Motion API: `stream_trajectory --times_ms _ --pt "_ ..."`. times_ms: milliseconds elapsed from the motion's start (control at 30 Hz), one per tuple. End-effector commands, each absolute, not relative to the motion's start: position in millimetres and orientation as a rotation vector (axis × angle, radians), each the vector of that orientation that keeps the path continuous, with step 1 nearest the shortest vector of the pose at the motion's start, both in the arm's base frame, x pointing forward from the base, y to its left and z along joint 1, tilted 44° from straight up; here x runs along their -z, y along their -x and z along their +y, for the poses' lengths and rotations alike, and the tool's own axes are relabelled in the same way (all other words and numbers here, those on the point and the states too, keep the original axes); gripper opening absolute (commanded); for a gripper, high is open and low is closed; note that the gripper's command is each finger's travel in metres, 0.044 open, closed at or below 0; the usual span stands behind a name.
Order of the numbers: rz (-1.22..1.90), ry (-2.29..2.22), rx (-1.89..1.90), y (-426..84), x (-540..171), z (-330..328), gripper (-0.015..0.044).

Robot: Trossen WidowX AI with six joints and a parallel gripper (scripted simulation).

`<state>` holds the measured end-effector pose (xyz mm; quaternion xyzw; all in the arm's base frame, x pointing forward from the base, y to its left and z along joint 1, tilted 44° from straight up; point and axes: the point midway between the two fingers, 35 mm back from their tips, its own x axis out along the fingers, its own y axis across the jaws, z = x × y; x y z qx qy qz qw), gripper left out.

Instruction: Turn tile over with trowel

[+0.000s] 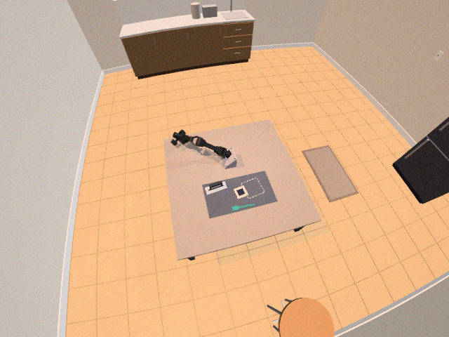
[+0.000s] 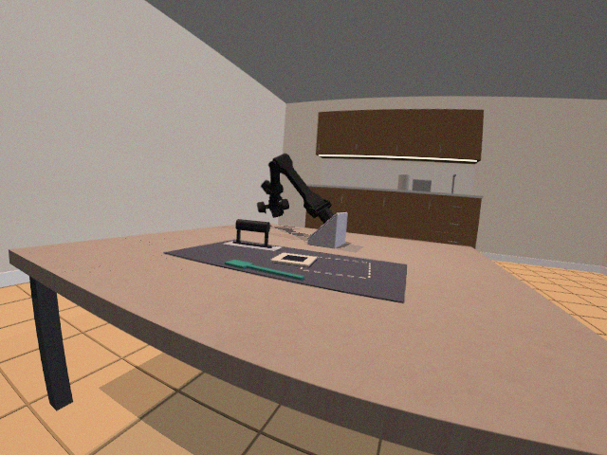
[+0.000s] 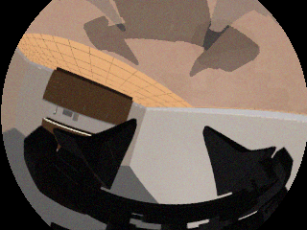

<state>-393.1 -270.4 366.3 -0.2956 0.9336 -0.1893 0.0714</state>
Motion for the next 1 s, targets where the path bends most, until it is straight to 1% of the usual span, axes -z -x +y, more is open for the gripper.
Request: stream_trajectory --times_ms 0,333,367,667,800,967 --pt "2.807 0.889 0.569 393.1 -366.3 -270.4 0.0374" --pt "2.807 0.889 0.569 393.0 -366.3 -270.5 0.0111" --pt "2.807 0.889 0.569 393.0 -366.3 -270.5 0.01" --pt "2.807 0.889 0.569 393.1 -366.3 -270.4 0.01" --pt "2.807 0.889 0.569 393.1 -366.3 -270.4 0.0" --pt "2.807 0.889 0.569 393.1 -366.3 -270.4 0.0"
